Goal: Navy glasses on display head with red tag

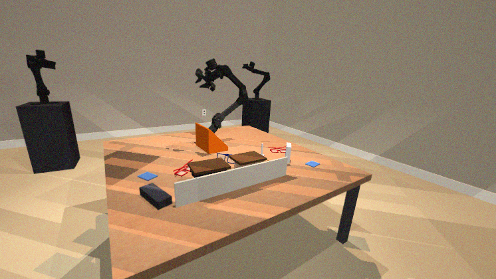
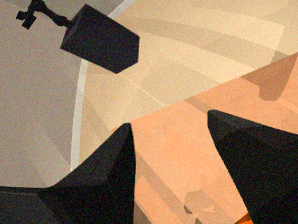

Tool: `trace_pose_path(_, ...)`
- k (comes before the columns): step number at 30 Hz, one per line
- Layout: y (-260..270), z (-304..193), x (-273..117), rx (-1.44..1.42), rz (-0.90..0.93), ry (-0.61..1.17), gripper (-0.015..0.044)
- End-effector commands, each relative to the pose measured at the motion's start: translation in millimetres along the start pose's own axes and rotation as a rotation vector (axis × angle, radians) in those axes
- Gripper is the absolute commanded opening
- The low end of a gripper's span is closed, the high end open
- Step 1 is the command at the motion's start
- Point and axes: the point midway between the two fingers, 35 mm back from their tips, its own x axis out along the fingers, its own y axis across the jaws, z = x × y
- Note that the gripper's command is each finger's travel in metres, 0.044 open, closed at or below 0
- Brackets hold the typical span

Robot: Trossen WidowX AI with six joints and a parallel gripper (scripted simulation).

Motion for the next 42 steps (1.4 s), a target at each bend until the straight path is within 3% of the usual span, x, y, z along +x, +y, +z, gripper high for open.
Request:
trace_pose_path(1, 44, -62, -8, -0.37, 0.135, 0.141, 0.02)
trace_pose_path(10, 89, -194, -46, -1.076, 0.431, 0.349, 0.02)
trace_pose_path(18, 75, -311, -91, -1.78, 0.745, 0.47, 0.02)
trace_pose_path(30, -12, -437, -138, -2.634, 1.271, 0.598, 0.02)
trace_pose_path(42, -138, -507, -153, -3.207, 2.004, 0.774, 0.02)
